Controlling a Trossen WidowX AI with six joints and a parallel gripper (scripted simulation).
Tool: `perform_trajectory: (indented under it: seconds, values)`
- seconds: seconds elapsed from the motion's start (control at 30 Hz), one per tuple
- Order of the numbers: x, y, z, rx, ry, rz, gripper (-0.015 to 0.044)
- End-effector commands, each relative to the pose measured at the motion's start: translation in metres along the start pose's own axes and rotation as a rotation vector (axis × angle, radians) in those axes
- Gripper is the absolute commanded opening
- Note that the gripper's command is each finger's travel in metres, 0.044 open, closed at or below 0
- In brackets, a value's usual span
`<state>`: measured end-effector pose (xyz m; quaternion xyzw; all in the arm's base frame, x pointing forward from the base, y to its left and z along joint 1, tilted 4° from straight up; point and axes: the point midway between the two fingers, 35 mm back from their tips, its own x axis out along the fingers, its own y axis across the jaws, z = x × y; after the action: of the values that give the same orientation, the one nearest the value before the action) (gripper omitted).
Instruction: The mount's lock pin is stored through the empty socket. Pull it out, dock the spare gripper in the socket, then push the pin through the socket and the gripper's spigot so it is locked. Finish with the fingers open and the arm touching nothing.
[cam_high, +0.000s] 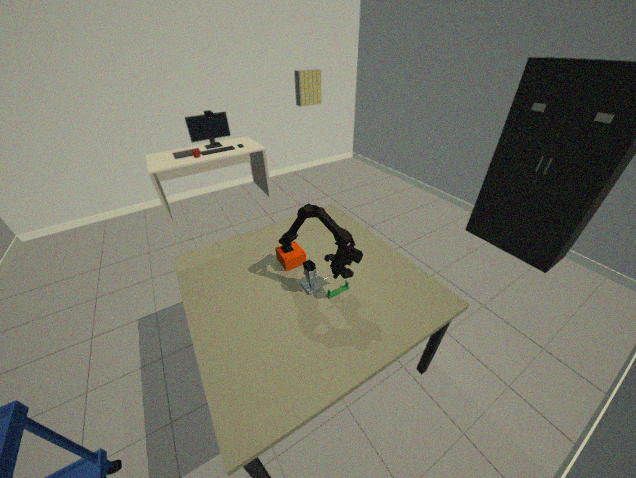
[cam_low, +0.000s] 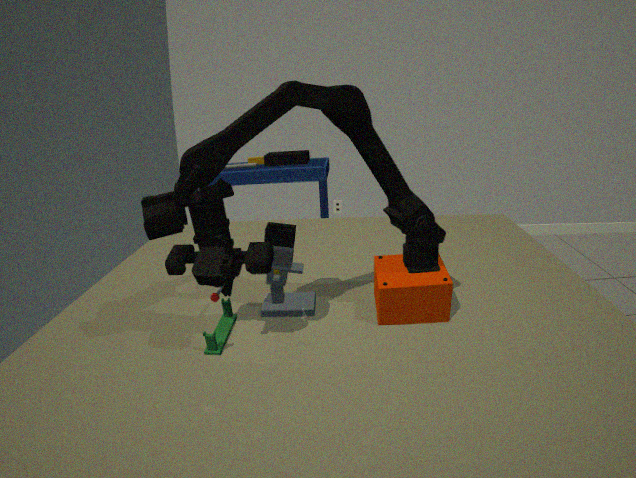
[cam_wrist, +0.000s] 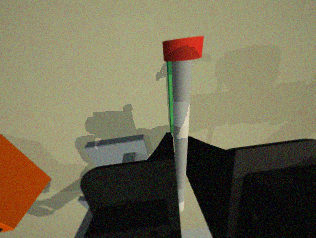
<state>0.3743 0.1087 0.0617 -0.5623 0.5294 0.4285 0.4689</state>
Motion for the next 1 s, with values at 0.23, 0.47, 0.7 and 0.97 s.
perform_trajectory:
  seconds: [0.23, 0.47, 0.7, 0.97]
  values:
    - [-0.007, 0.033, 0.003, -0.005, 0.0, 0.006, 0.0]
    - [-0.01, 0.054, 0.003, -0.009, 0.0, 0.007, 0.0]
    - [-0.012, 0.075, 0.002, -0.013, -0.001, 0.009, 0.0]
    - [0.0, 0.079, 0.006, -0.014, -0.002, 0.008, 0.0]
